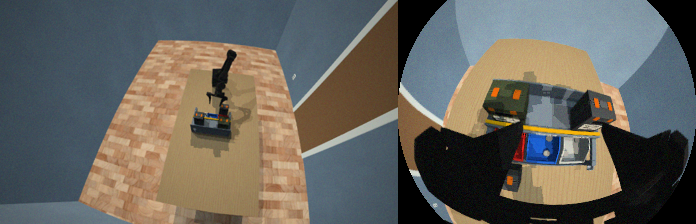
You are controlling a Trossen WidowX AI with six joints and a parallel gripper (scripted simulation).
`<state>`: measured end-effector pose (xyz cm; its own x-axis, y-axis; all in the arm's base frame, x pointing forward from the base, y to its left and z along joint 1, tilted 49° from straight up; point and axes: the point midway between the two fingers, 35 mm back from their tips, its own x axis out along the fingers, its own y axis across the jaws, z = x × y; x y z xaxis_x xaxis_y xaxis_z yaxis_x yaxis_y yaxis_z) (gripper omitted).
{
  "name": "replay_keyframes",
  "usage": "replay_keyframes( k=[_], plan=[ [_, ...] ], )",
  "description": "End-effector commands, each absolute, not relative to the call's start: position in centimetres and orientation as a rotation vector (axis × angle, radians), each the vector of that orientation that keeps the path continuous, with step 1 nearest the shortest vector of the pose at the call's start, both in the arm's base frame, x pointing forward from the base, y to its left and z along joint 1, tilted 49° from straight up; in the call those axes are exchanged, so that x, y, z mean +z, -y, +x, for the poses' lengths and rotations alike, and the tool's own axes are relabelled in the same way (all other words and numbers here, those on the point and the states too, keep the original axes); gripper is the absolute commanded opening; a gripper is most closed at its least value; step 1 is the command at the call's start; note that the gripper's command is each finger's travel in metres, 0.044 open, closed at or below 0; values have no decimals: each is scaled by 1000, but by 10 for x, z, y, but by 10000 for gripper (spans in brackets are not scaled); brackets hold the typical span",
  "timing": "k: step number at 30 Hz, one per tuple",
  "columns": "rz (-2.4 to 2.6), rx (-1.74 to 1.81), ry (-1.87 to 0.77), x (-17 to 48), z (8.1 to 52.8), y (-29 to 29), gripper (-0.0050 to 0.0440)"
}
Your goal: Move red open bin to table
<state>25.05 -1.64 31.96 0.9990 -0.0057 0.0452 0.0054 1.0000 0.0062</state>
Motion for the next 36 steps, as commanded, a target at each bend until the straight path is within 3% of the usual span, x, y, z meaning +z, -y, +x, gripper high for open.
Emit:
replay_keyframes(
  k=[1,36],
  plan=[
    [5,-4,72,325,242,16,440],
    [4,-3,65,247,177,13,440]
  ],
)
